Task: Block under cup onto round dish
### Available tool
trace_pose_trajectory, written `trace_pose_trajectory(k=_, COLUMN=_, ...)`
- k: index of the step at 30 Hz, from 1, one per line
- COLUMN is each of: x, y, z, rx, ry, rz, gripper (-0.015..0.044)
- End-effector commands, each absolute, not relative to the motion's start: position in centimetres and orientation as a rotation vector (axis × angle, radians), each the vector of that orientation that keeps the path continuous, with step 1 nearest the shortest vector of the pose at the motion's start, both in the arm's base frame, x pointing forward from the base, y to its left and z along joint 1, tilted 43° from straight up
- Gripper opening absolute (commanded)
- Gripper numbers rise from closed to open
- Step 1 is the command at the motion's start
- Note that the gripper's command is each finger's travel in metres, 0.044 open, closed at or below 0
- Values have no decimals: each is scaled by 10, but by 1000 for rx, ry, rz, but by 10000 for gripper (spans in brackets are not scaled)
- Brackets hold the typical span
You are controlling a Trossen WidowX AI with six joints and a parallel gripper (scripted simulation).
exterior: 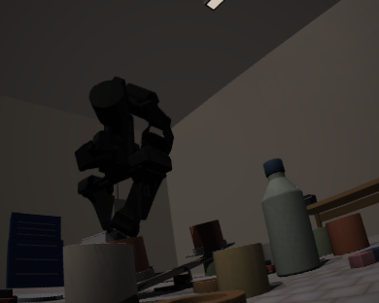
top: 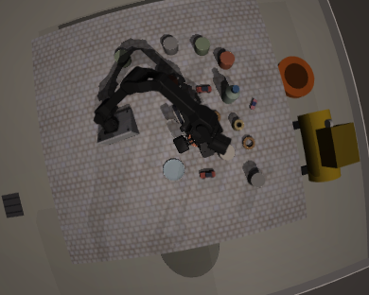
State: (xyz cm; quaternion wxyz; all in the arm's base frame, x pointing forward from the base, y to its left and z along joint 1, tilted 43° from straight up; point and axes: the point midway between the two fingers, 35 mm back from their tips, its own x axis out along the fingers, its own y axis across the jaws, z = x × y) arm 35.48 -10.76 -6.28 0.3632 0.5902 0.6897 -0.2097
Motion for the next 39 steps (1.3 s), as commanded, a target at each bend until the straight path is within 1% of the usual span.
trace_pose_trajectory(k=1, x=352, y=-103, z=-69, rx=1525, ry=1787, rz=-548, gripper=440)
trace_pose_trajectory(k=39, x=350, y=-62, z=-113, rx=1527, ry=1788, rz=-545, gripper=440)
